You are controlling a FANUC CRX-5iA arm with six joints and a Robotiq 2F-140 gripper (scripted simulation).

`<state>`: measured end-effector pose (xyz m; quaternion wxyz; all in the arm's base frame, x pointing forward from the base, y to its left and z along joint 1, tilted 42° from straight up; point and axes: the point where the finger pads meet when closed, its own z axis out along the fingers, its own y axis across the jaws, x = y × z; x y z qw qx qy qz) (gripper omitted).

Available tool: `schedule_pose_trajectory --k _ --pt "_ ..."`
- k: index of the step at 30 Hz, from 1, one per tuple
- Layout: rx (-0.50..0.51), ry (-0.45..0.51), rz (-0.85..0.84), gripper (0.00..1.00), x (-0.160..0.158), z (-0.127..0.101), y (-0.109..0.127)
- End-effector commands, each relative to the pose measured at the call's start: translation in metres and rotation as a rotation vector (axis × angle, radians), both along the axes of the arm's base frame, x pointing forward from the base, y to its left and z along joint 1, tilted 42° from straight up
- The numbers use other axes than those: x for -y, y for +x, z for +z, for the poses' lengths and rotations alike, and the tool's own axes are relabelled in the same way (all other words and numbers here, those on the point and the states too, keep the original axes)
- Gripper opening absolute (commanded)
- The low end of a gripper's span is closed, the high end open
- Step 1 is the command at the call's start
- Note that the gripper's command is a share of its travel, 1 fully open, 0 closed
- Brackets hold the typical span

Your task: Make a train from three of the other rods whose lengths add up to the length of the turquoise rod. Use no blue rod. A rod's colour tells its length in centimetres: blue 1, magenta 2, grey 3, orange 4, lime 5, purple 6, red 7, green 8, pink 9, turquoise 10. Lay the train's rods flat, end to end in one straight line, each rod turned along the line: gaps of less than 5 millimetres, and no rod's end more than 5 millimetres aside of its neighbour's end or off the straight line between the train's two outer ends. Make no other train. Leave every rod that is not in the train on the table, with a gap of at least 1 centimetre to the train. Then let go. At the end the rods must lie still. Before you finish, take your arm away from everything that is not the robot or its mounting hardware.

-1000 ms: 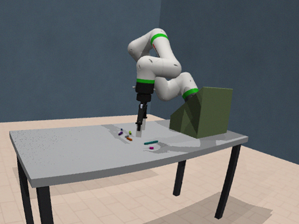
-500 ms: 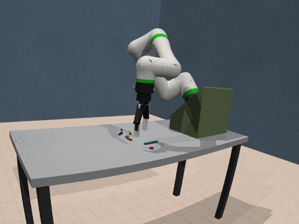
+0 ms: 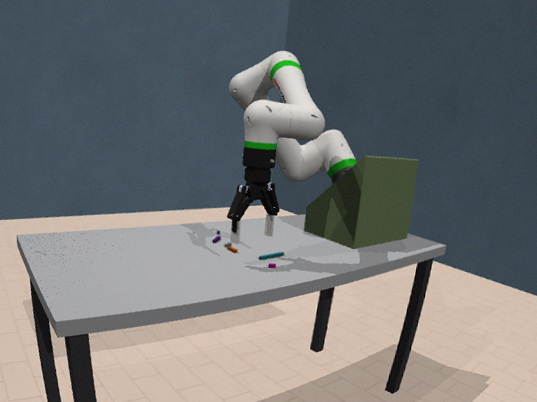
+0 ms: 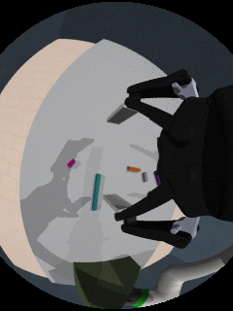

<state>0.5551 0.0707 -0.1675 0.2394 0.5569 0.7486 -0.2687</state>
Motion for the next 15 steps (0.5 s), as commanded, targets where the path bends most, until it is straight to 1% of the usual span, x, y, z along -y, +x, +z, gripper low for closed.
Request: schedule_pose_trajectory --k 1,5,7,8,15 --pt "0.12 0.006 -0.116 1.0 -0.0003 0.0 0.0001" --pt "0.203 0.014 -0.208 1.0 -0.0003 0.0 0.0001" --pt "0.203 0.014 -0.208 1.0 -0.0003 0.0 0.0001" --pt "0.258 0.019 -0.268 1.0 -0.0003 0.0001 0.0001" --pt "0.401 0.033 -0.426 1.0 -0.0003 0.0001 0.0001"
